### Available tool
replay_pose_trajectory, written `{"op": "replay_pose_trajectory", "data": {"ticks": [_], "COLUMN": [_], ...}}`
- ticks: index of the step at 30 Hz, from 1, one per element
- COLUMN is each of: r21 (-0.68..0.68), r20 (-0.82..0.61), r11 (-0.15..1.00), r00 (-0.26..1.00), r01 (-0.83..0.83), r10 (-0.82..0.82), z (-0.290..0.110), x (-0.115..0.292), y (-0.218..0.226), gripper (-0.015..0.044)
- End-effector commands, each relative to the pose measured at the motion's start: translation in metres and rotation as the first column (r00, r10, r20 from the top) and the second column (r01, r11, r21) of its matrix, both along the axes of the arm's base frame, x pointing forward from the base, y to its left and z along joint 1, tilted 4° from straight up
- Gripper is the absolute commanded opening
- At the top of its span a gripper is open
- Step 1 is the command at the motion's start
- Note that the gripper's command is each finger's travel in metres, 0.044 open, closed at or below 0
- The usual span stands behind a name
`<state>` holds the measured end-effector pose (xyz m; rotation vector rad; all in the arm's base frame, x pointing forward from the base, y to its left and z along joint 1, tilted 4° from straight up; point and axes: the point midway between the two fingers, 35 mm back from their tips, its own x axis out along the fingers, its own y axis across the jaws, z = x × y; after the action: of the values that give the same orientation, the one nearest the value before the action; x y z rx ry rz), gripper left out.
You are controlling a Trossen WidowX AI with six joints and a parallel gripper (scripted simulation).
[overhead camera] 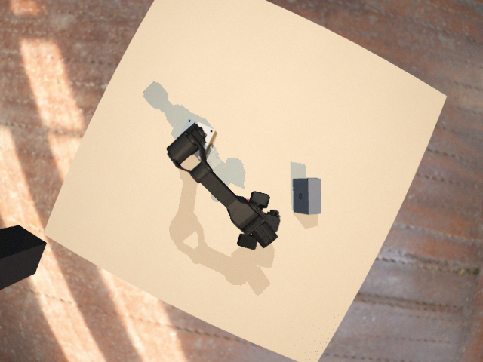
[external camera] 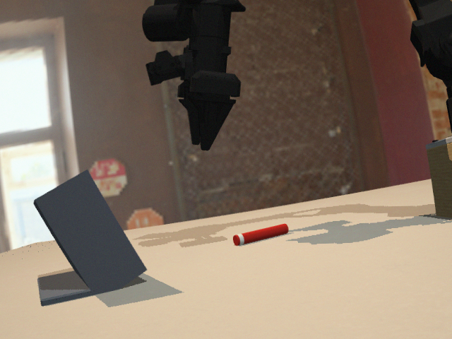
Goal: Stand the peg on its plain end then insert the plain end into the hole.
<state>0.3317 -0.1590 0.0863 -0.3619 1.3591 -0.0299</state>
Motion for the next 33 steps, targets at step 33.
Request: {"op": "replay_pose_trajectory", "data": {"ticks": [33], "r21": [0.170], "r20": [-0.256], "r11": [0.964], "r00": [0.936], "r01": [-0.203], "r10": [0.242], "z": [-0.089], "x": [-0.032], "y": [0.043], "gripper": [0.0440]}}
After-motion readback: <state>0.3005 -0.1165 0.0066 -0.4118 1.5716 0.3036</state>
